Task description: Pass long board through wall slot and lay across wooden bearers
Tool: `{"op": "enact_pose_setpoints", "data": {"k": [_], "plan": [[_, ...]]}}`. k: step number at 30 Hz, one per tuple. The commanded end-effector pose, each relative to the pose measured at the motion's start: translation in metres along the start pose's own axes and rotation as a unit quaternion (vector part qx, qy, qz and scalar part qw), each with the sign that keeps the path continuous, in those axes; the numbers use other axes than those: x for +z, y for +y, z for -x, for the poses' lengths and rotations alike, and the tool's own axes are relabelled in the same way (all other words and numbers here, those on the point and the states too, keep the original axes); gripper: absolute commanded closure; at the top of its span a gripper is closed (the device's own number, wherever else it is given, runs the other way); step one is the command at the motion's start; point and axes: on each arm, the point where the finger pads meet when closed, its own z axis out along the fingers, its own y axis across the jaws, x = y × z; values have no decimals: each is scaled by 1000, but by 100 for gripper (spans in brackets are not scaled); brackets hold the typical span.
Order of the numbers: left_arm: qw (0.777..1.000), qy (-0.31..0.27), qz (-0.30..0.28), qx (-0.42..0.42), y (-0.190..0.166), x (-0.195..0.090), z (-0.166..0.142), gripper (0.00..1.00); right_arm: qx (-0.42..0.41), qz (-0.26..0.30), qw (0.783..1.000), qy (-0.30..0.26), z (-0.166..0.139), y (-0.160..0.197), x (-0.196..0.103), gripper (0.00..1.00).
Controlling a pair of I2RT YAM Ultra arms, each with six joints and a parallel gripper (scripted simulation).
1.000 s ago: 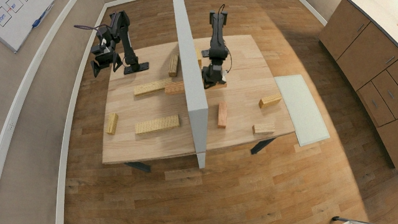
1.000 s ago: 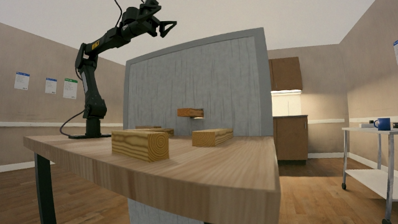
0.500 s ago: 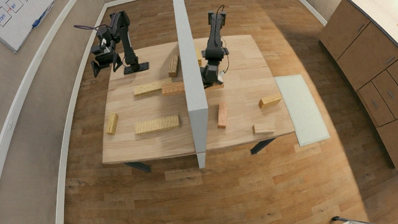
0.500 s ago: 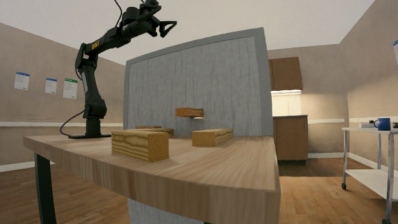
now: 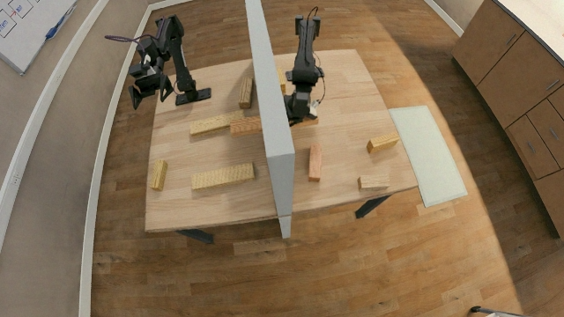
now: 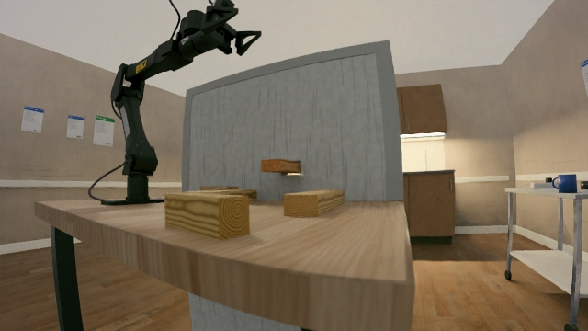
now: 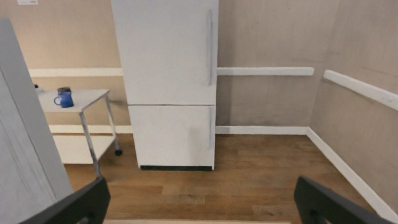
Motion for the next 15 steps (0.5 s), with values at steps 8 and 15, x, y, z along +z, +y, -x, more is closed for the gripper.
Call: {"op": "enact_pose_setpoints", "data": {"k": [8,15], "plan": [[999,22,-31,11,-7,-19,-12,100,2,-6,1000,-28,27,-3,-9,0],[999,21,-25,11,-2,-15,-15,100,2,-6,1000,-28,27,-3,-9,0]]}}
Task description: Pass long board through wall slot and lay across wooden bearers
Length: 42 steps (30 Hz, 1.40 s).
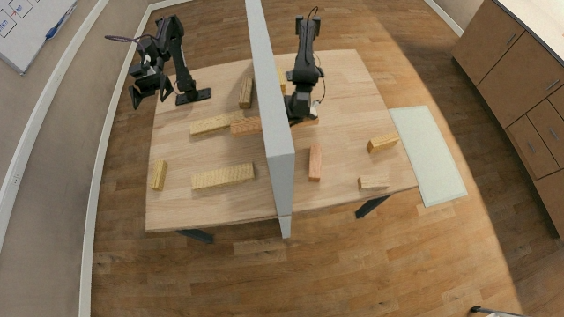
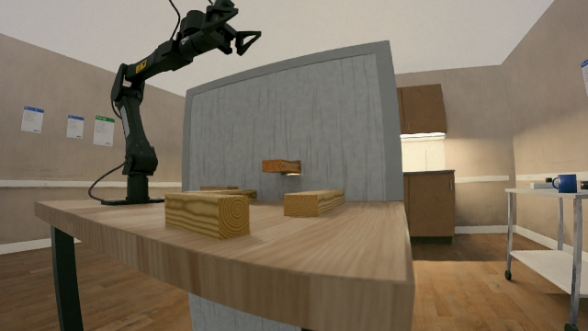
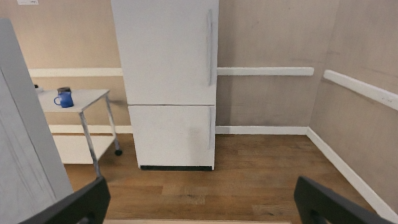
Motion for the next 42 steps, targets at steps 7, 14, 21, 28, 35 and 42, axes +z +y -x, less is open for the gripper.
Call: {"op": "enact_pose_setpoints", "data": {"k": [7,14,21,28,35,42], "plan": [[999,23,-30,11,-5,-20,-15,100,2,-6,1000,-28,27,-3,-9,0],[1000,20,-16,9,3,-9,-12,100,2,-6,1000,-28,27,-3,-9,0],[999,23,-25,12,-3,-14,-17,100,2,-6,1000,-28,27,-3,-9,0],[999,30,-42,17,-12,-22,-21,100,2,-6,1000,-28,27,-3,-9,0],[998,29,-44,15,-15,-23,-15,100,2,-6,1000,-28,27,-3,-9,0],[999,30,-41,18,-13,-20,-21,100,2,-6,1000,-28,27,-3,-9,0]]}}
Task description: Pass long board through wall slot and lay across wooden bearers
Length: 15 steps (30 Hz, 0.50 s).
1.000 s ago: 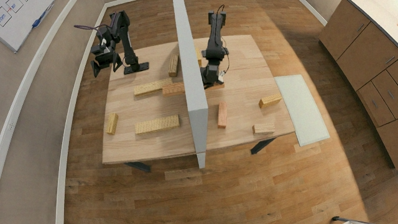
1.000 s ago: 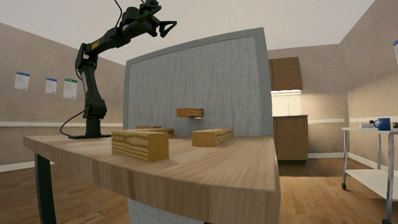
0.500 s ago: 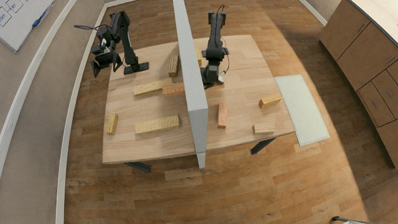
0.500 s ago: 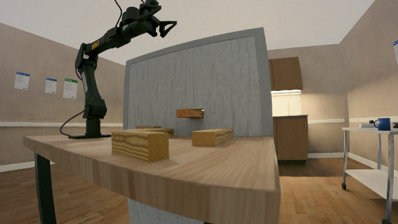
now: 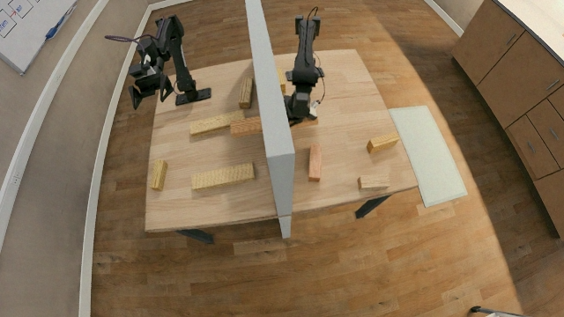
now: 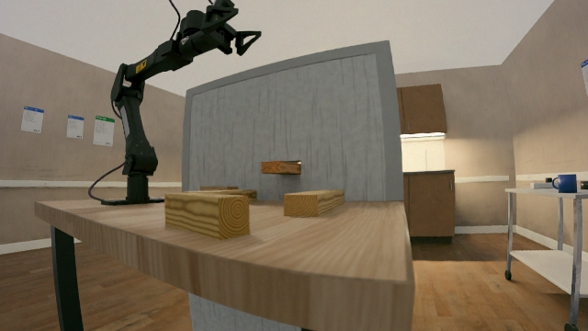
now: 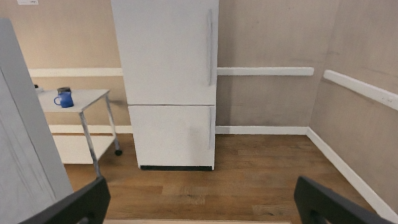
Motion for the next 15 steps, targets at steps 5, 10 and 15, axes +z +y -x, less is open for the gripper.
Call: {"op": "enact_pose_setpoints", "data": {"k": [5,10,15], "plan": [[1000,20,-10,7,4,-5,-12,100,2,-6,1000,-28,27,-3,-9,0],[1000,21,-10,8,-10,-8,-11,100,2,-6,1000,-28,27,-3,-9,0],[1000,22,-15,11,-8,-13,-13,100,2,-6,1000,-28,27,-3,-9,0]]}}
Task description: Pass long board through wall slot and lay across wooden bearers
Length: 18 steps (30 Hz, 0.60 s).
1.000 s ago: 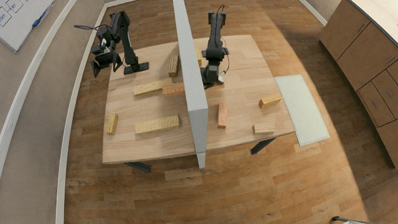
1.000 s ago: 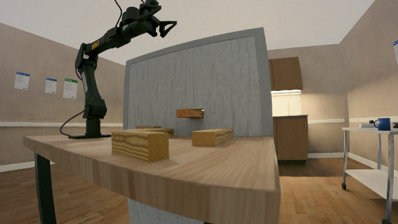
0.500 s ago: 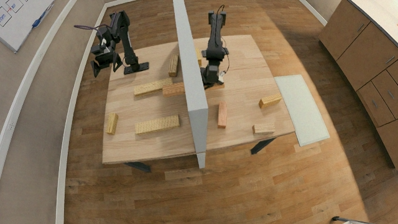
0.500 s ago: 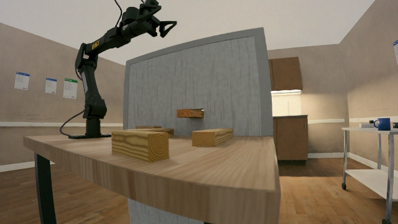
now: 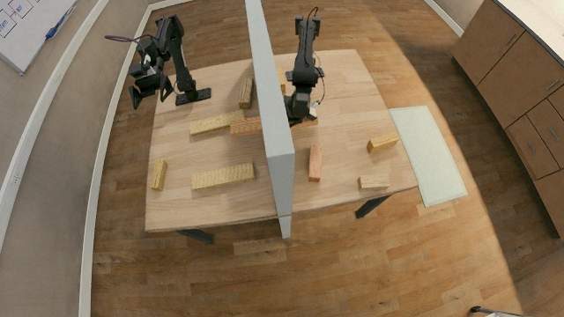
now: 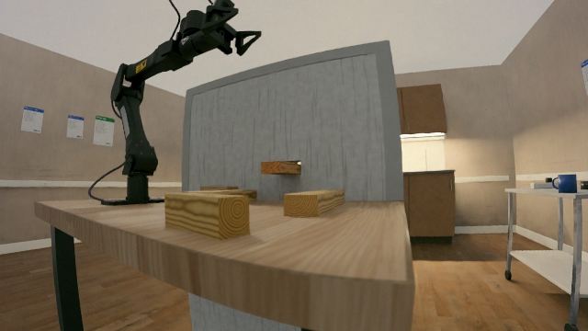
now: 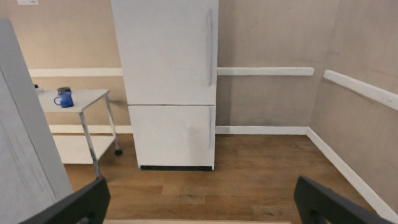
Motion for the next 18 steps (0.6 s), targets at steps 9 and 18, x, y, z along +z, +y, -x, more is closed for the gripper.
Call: {"op": "enact_pose_setpoints", "data": {"k": [9,18], "plan": [[999,25,-30,22,-11,-22,-21,100,2,-6,1000,-28,27,-3,-9,0],[999,21,-17,19,-10,-14,-19,100,2,-6,1000,-28,27,-3,-9,0]]}}
